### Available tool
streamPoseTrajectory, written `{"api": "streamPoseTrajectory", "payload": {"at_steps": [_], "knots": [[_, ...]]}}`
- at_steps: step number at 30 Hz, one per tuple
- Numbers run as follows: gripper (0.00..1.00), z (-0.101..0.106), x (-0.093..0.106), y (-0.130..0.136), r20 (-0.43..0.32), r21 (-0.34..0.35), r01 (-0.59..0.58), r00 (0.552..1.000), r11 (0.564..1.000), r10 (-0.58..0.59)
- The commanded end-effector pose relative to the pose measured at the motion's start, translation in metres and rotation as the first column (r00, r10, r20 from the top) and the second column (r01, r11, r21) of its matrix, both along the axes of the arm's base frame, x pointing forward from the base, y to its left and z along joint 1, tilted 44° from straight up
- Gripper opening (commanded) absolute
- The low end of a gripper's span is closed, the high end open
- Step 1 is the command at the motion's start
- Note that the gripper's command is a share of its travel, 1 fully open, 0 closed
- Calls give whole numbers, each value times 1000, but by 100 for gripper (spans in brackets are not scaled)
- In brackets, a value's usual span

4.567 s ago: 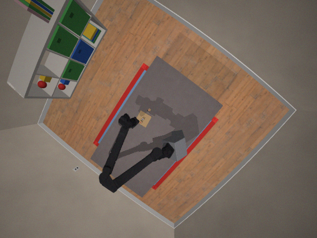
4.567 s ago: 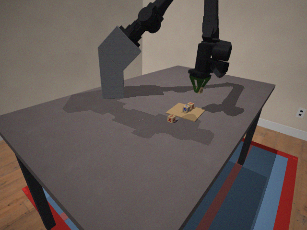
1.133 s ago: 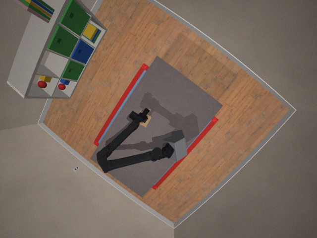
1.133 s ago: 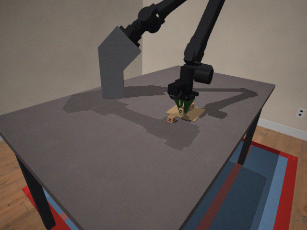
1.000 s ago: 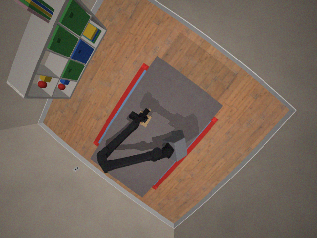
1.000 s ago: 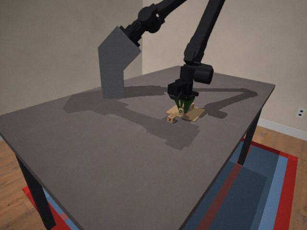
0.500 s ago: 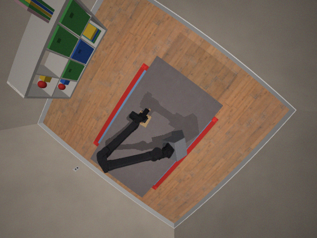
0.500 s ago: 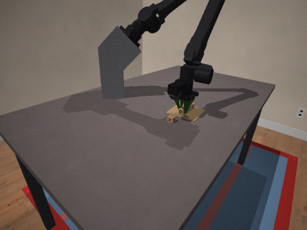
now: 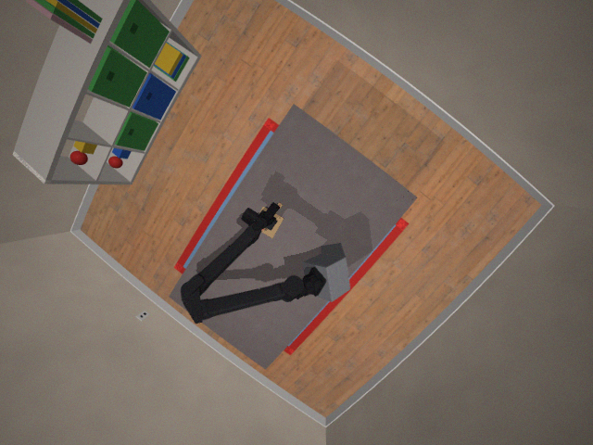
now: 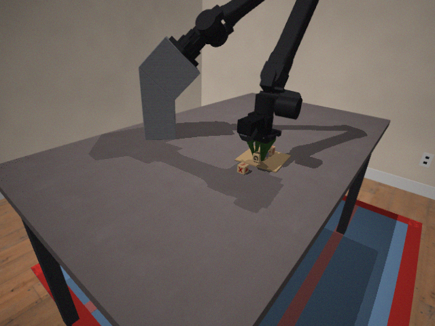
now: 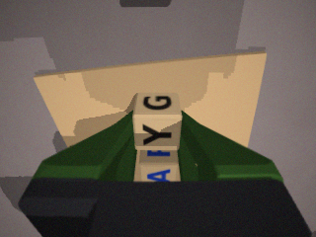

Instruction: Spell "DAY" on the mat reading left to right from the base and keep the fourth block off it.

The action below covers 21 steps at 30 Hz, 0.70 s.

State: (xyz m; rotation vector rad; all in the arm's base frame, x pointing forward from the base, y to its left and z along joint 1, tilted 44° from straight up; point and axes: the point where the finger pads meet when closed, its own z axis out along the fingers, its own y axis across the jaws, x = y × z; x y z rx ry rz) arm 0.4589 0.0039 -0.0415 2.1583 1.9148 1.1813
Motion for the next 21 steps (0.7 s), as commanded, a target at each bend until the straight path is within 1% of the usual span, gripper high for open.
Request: {"api": "streamPoseTrajectory", "payload": {"at_steps": [1, 4, 21], "knots": [[20, 6, -2, 4, 10, 0, 3, 1000, 1000, -3], [20, 8, 1, 4, 15, 0, 3, 1000, 1000, -3], [20, 8, 2, 4, 15, -1, 3, 1000, 1000, -3]]}}
